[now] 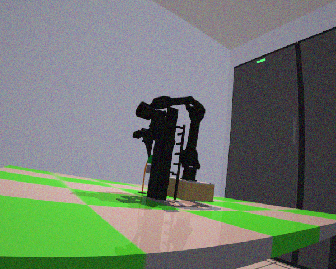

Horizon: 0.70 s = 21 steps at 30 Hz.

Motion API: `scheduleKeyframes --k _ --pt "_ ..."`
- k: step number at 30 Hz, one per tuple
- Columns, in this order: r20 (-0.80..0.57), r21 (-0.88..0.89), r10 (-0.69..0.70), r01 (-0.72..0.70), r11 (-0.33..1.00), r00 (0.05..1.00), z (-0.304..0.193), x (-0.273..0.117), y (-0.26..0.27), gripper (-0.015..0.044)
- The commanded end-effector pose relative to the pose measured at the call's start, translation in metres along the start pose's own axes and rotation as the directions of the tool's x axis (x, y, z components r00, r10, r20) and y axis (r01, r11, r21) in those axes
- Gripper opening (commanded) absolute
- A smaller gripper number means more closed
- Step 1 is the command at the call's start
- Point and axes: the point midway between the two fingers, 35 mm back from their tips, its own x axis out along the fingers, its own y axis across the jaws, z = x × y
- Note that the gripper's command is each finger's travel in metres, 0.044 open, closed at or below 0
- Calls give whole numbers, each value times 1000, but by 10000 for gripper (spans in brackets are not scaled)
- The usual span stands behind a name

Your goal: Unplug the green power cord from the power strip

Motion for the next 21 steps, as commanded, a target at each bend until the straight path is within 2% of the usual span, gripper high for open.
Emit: scheduleKeyframes --k 1,21 --pt "15 7 3 -3 1000 1000 12 0 1 0" --pt "21 8 1 -1 1000 1000 45 -1 1 0"
